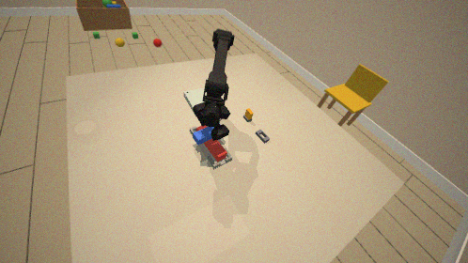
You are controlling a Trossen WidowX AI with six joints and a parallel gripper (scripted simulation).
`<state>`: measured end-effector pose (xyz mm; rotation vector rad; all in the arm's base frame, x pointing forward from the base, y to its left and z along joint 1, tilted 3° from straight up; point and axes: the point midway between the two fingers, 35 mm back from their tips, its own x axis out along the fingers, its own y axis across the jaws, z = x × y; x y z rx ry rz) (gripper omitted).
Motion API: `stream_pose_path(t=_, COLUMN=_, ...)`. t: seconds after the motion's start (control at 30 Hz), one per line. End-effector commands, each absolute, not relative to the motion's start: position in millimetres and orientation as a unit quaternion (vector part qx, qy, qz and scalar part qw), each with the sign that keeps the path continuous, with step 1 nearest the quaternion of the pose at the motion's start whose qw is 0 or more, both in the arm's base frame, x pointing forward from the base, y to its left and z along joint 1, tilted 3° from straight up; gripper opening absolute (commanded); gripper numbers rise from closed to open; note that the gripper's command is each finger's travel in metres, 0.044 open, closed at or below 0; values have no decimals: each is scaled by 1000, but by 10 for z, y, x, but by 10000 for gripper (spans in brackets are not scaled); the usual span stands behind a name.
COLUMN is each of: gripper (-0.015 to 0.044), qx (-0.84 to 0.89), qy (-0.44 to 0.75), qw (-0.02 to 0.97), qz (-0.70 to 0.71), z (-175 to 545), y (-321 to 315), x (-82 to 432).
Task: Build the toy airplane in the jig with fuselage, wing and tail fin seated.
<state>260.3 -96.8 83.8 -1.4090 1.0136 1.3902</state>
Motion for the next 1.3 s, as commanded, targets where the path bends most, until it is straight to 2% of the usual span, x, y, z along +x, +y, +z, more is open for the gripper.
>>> stream_pose_path(t=0.0, gripper=440, qx=-569, qy=408, qw=444, qz=559, z=1038, y=-987, x=2624)
stream_pose_path(t=0.17, gripper=440, qx=-569, qy=408, qw=445, qz=559, z=1657, y=-999, x=2574)
stream_pose_path(t=0.4, gripper=440, qx=-554, qy=426, qw=463, qz=545, z=1680, y=-1017, x=2605)
stream_pose_path(t=0.67, gripper=440, qx=-340, qy=599, qw=637, qz=346, z=1658, y=-1020, x=2610)
stream_pose_path(t=0.93, gripper=440, qx=-77, qy=685, qw=718, qz=96, z=1639, y=-1020, x=2615)
stream_pose_path(t=1.27, gripper=440, qx=-53, qy=688, qw=720, qz=74, z=1638, y=-1020, x=2615)
